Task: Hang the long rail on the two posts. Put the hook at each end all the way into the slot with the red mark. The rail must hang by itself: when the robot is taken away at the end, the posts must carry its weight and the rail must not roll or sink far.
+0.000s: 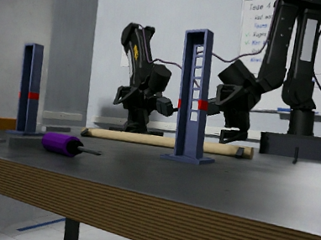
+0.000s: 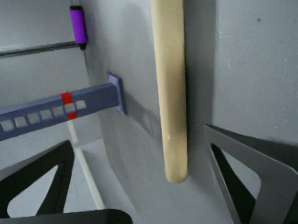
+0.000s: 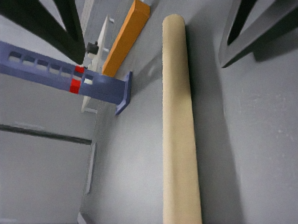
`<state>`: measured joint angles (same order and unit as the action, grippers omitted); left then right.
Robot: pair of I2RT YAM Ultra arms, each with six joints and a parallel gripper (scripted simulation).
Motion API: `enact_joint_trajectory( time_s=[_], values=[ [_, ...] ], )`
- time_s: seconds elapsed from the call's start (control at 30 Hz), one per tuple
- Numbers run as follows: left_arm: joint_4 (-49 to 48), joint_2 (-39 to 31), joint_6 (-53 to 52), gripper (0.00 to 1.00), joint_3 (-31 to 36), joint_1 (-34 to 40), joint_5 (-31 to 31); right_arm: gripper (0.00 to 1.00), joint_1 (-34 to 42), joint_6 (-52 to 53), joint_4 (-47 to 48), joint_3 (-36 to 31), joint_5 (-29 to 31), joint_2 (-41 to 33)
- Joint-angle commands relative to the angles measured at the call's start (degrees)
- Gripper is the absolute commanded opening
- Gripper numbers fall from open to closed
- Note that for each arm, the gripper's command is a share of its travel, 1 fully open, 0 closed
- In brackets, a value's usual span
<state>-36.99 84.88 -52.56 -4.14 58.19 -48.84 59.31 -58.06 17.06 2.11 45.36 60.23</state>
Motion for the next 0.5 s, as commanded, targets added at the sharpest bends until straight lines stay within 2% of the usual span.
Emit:
enact_joint_trajectory(
  time_s=[0.0,0.17,0.47],
  values=[
    [5.6,-1.5,2.6,1.0,-1.8,0.4,-1.3,1.0,1.0,3.4,-8.6,0.8,2.7,-6.2],
    [6.5,-1.7,3.0,1.0,-2.2,0.4,-1.2,1.0,1.5,5.1,-14.8,2.2,2.6,-9.1],
    [6.9,-1.7,3.1,1.0,-2.3,0.4,-1.2,1.0,1.3,5.8,-16.5,3.0,2.1,-9.0]
  ],
)
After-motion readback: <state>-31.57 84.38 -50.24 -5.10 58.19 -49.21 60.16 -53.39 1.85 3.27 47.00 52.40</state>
